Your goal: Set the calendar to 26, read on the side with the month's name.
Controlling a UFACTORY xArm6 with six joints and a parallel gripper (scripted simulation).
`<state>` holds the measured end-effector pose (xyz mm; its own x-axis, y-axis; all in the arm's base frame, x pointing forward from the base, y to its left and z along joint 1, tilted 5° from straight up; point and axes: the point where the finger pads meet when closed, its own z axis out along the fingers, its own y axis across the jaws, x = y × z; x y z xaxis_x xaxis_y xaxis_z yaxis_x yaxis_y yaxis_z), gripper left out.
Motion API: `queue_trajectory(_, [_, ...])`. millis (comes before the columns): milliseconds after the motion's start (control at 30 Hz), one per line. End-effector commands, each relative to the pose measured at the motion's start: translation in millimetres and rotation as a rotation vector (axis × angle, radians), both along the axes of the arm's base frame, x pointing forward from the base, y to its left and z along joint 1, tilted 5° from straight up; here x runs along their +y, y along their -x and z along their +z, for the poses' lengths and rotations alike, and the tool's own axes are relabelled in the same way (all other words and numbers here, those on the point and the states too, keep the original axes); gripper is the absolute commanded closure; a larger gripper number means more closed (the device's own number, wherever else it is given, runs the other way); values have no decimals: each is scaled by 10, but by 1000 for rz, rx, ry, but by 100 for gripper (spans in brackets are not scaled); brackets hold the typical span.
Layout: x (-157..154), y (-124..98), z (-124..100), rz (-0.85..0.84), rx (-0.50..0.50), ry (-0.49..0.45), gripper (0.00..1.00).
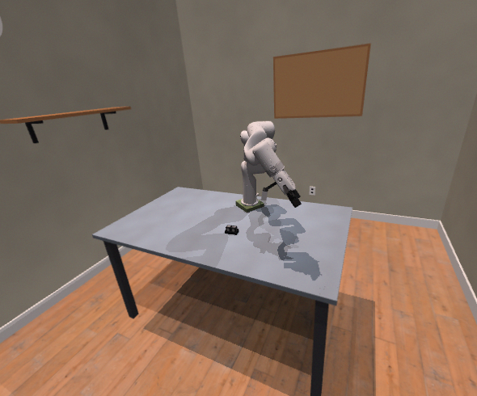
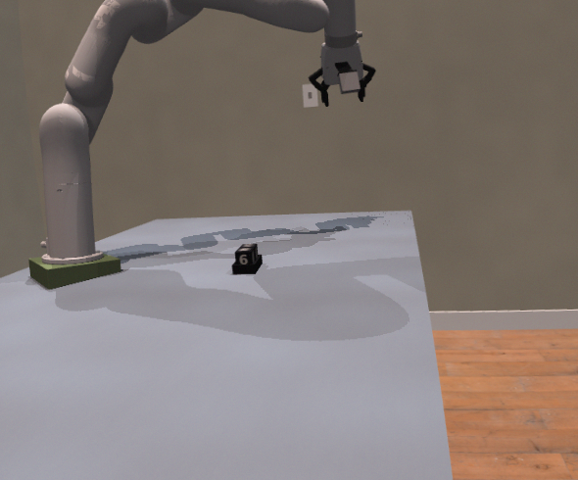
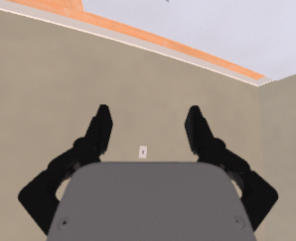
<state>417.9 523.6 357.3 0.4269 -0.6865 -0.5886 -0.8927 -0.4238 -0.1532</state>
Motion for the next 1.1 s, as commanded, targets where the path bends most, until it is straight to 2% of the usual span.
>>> queue_trajectory(0, [1,-3,29,0,-4,-4,0])
queue_trajectory(633, [-34,-20,12,-5,-6,1,0])
queue_trajectory(733, [-243,-110,-91,-29,-18,30,0])
queue_trajectory(800, [-521,-208,-226,-58,-33,68,0])
queue_trajectory(867, [-521,-208,-226,-58,-33,68,0])
queue_trajectory(900, [-704,-258,-313,-75,-42,92,0])
queue_trajectory(967, [-704,-258,-313,-75,-42,92,0])
queue_trajectory(1000, [-916,-304,-414,-94,-51,120,0])
queue_trajectory(1067, [-916,-304,-414,-94,-51,120,0])
